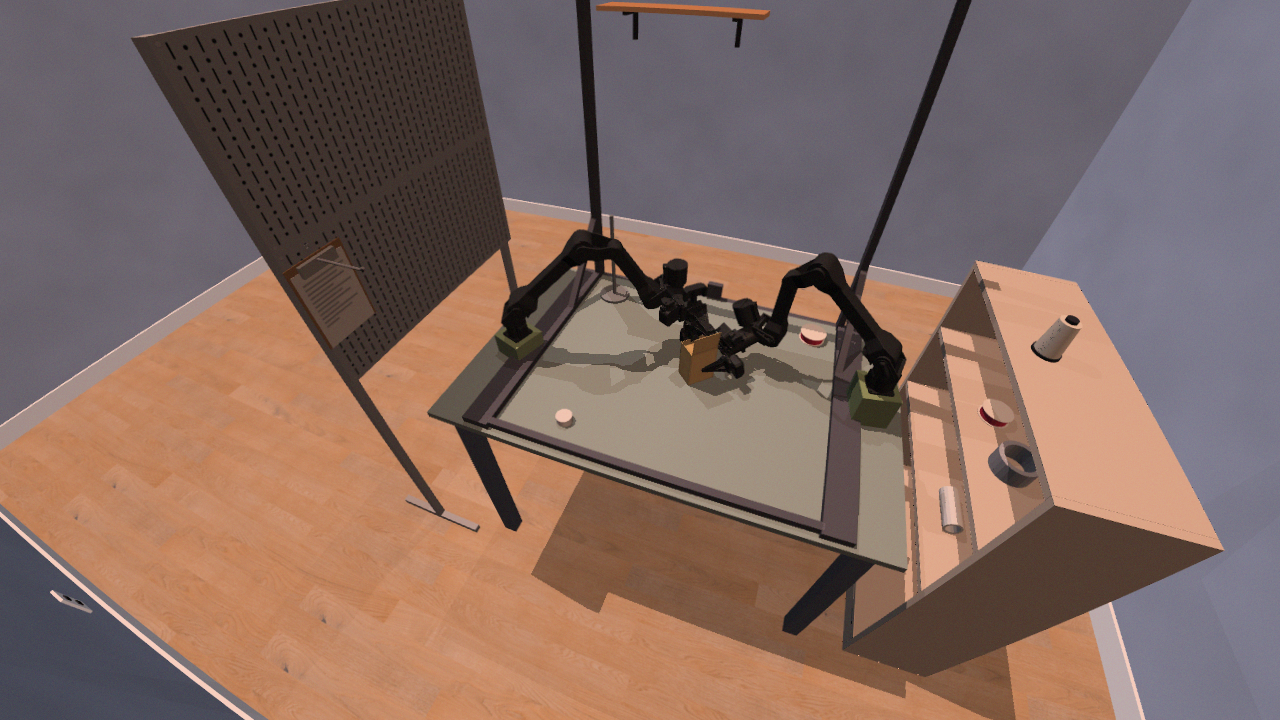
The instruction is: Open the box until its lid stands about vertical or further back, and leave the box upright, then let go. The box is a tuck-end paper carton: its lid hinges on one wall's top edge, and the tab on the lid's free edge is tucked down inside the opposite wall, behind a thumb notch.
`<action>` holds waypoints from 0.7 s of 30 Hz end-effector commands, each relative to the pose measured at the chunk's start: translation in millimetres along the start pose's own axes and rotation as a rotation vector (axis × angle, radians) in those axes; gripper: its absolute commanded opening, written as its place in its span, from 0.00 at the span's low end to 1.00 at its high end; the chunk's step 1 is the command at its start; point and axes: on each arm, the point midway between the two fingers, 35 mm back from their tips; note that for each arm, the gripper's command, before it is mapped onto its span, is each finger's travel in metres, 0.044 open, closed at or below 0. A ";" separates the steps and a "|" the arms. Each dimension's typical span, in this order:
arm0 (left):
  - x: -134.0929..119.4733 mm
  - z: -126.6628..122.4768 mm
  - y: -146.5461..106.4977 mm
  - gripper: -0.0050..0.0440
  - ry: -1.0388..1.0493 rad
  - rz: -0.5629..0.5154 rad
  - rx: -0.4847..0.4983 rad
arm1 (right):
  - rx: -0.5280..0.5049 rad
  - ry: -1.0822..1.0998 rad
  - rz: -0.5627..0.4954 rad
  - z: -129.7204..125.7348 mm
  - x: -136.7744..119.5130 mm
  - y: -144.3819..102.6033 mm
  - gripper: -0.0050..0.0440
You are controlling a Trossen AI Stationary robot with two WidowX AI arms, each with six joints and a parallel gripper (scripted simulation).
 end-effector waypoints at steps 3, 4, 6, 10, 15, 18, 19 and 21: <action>11.6 -3.1 -0.2 0.70 -0.021 -0.015 -0.008 | 0.010 0.024 0.000 13.7 -3.6 4.3 0.20; 11.6 -3.1 -0.2 0.70 -0.021 -0.015 -0.008 | 0.010 0.024 0.000 13.8 -3.6 4.4 0.20; 11.6 -3.1 -0.2 0.70 -0.021 -0.015 -0.008 | 0.010 0.024 0.000 13.8 -3.6 4.4 0.20; 11.6 -3.1 -0.2 0.70 -0.021 -0.015 -0.008 | 0.010 0.024 0.000 13.8 -3.6 4.9 0.20; 11.6 -3.1 -0.2 0.70 -0.021 -0.015 -0.008 | 0.010 0.024 0.000 13.9 -3.6 7.1 0.20; 11.6 -3.1 -0.2 0.70 -0.021 -0.015 -0.008 | 0.010 0.024 0.000 14.0 -3.6 8.1 0.20; 11.6 -3.1 -0.2 0.70 -0.021 -0.015 -0.008 | 0.010 0.024 0.000 14.0 -3.6 8.2 0.20; 11.6 -3.1 -0.2 0.70 -0.021 -0.015 -0.008 | 0.010 0.024 0.000 14.0 -3.6 8.3 0.20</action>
Point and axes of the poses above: on each arm, the point midway between the two fingers, 35 mm back from their tips, its own y axis out along the fingers, its own z axis across the jaws, x = y × z, and after that the axes turned 12 degrees about y, right-handed
